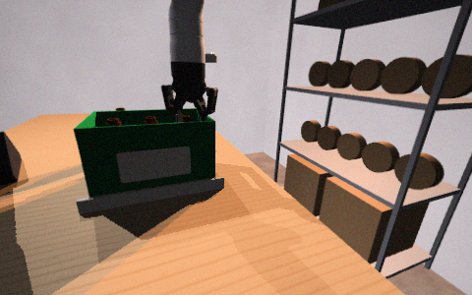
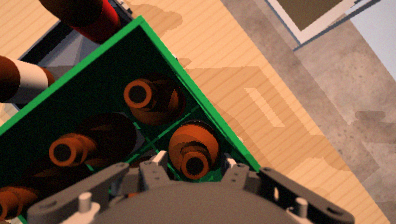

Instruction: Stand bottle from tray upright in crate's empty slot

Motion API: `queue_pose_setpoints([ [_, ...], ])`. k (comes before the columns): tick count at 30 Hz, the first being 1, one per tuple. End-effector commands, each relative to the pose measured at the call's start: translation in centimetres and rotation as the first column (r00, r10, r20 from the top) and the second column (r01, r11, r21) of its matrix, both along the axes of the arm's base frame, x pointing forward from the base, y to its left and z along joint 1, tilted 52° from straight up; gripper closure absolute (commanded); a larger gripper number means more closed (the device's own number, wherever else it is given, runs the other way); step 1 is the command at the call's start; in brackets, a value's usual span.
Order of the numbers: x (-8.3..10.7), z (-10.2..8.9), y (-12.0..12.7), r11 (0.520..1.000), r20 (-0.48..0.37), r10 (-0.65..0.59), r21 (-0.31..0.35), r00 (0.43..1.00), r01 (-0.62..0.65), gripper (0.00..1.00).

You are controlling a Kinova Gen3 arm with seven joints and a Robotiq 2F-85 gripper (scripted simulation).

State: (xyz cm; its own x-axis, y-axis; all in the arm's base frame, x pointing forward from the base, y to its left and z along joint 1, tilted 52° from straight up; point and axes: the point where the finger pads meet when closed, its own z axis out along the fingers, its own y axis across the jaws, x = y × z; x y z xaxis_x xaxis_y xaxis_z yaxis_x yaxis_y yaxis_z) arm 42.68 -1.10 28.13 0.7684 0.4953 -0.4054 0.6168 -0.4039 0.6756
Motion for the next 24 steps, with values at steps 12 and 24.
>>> queue_pose_setpoints([
  [12, -0.3, 1.4, 1.8, 1.000, -0.007, 0.008, -0.007, 1.000, -0.008, 0.36],
  [24, -0.8, 3.0, 3.8, 1.000, -0.007, 0.008, -0.007, 1.000, -0.008, 0.36],
])
